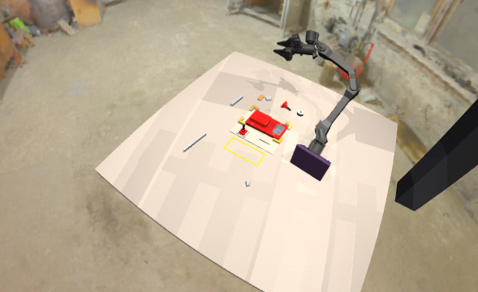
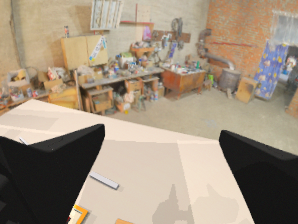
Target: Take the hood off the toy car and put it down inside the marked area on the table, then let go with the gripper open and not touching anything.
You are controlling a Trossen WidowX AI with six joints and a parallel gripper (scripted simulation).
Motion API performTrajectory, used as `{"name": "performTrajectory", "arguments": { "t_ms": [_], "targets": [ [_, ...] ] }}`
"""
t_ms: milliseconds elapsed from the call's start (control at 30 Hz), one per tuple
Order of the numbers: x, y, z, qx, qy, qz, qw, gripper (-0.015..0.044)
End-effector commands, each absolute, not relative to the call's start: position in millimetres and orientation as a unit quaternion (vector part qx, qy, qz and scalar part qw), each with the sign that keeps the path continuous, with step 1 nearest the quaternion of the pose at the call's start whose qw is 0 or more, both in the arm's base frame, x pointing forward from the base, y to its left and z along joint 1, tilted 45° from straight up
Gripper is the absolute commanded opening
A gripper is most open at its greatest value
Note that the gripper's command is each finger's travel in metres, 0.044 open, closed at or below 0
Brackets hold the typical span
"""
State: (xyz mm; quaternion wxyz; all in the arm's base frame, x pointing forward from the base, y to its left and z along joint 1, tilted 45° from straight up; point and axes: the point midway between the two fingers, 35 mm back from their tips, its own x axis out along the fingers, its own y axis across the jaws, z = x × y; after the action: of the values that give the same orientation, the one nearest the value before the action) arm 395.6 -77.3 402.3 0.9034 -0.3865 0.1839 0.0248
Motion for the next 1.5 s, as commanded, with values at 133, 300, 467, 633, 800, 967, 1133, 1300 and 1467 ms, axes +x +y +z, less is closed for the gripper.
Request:
{"name": "performTrajectory", "arguments": {
  "t_ms": [133, 300, 467, 633, 800, 967, 1133, 1300, 1467],
  "targets": [
    [416, -68, 283, -0.240, 0.385, 0.004, 0.891, 0.0440],
    [410, -56, 210, -0.177, 0.510, -0.049, 0.840, 0.0440],
    [389, -46, 149, -0.154, 0.610, -0.129, 0.767, 0.0440],
    [355, -37, 98, -0.188, 0.677, -0.244, 0.669, 0.0440],
    [339, -33, 82, -0.229, 0.683, -0.302, 0.624, 0.0440],
    [336, -33, 83, -0.229, 0.683, -0.302, 0.624, 0.0440],
    [336, -34, 82, -0.229, 0.683, -0.302, 0.624, 0.0440],
    [335, -37, 79, -0.229, 0.683, -0.302, 0.624, 0.0440],
    [335, -40, 75, -0.229, 0.683, -0.302, 0.624, 0.0440]
  ]
}}
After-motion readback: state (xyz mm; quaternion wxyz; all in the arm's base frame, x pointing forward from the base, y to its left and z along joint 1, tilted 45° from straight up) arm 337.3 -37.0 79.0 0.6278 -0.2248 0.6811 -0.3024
